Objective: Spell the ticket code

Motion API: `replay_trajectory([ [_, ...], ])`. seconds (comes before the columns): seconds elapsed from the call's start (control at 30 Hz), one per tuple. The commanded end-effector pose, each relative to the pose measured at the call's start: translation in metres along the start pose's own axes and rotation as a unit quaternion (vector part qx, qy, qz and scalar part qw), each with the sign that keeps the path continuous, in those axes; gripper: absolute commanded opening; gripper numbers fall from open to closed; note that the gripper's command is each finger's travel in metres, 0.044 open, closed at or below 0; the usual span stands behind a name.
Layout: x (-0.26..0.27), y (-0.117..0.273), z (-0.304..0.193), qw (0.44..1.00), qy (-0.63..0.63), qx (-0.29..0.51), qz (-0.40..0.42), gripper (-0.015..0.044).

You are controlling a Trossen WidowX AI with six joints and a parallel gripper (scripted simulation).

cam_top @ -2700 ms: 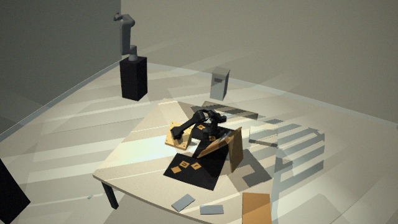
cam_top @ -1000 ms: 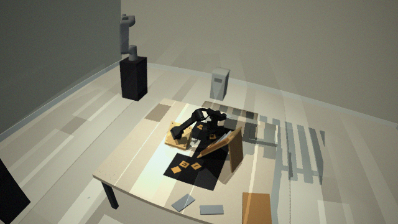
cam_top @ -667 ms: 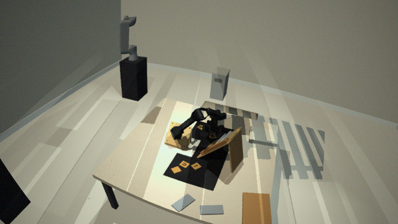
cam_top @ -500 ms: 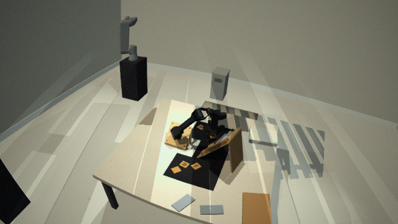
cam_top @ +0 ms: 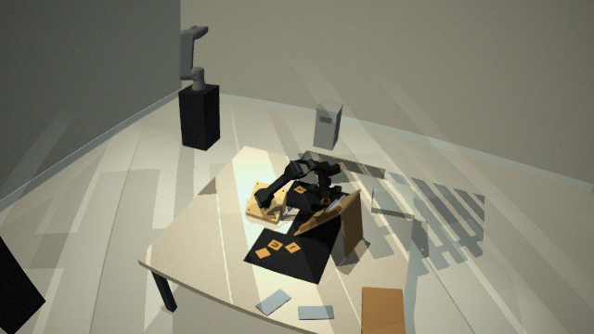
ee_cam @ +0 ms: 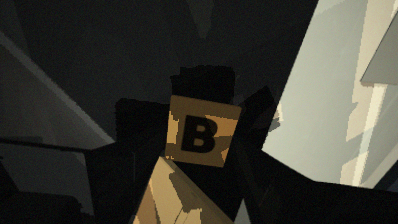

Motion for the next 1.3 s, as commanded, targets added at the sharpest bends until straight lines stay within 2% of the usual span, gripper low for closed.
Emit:
replay_trajectory([
  [0.0, -0.010, 0.003, 0.003, 0.998, -0.051, -0.002, -0.026, 0.0000],
  [0.3, -0.033, 0.012, 0.008, 0.979, -0.186, -0.012, -0.085, 0.0000],
  [0.63, -0.056, 0.025, 0.012, 0.931, -0.332, -0.037, -0.145, 0.0000],
  [1.27, -0.094, 0.056, 0.012, 0.774, -0.579, -0.108, -0.232, 0.0000],
])
Point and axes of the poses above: the point midway between the two fingers, 35 mm back from their tips, its own y axis back along the fingers, its own x axis across the jaws, z = x × y, the point moved 1 cm from there along y, back along the fingers
